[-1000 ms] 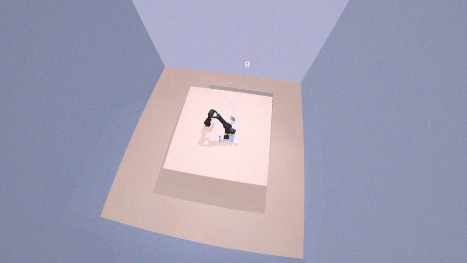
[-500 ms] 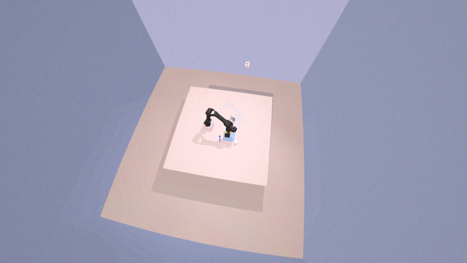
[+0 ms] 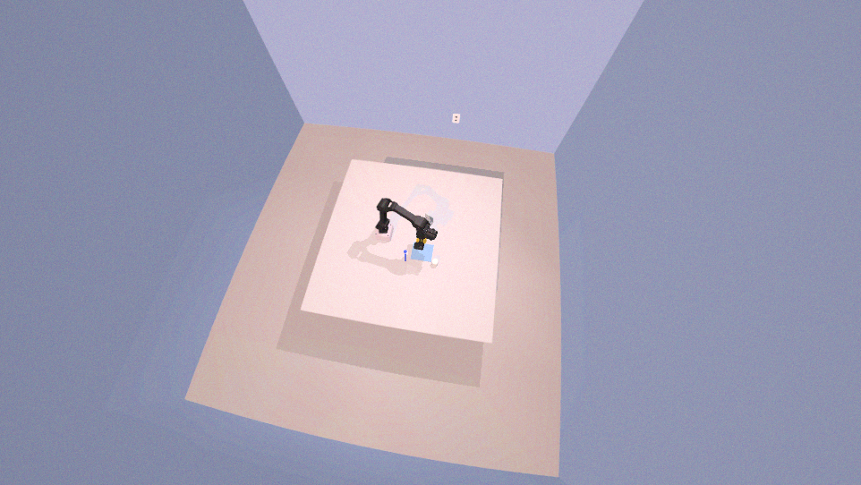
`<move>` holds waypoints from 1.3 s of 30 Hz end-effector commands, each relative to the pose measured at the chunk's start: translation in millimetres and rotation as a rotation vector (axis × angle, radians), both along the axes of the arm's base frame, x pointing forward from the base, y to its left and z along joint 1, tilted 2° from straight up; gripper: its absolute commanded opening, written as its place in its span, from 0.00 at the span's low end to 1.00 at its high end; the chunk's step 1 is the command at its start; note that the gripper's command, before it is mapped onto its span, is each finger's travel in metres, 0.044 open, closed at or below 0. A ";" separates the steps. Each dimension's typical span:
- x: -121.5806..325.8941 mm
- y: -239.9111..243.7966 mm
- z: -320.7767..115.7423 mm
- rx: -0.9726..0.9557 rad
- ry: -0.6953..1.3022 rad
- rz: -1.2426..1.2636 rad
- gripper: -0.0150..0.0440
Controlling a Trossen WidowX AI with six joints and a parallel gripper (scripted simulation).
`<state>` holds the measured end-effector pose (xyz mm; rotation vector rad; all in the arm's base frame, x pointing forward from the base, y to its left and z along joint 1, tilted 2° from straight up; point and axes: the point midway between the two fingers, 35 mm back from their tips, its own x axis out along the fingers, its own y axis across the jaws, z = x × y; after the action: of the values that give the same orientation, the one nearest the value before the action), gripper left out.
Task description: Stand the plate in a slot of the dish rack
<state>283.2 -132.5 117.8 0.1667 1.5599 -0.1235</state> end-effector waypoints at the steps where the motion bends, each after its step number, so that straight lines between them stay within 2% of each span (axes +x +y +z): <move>1: -0.3 -0.5 18.0 -0.004 -0.004 0.004 0.25; 6: -1.5 5.8 21.0 -0.004 -0.003 -0.018 0.25; 18: -40.6 105.4 21.8 0.009 0.012 -0.409 0.25; 25: -43.7 110.0 21.3 0.010 0.013 -0.430 0.25; 39: 12.1 115.1 -25.3 0.210 -0.140 -0.353 0.25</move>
<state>283.9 -18.9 105.0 0.5841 1.4197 -0.2805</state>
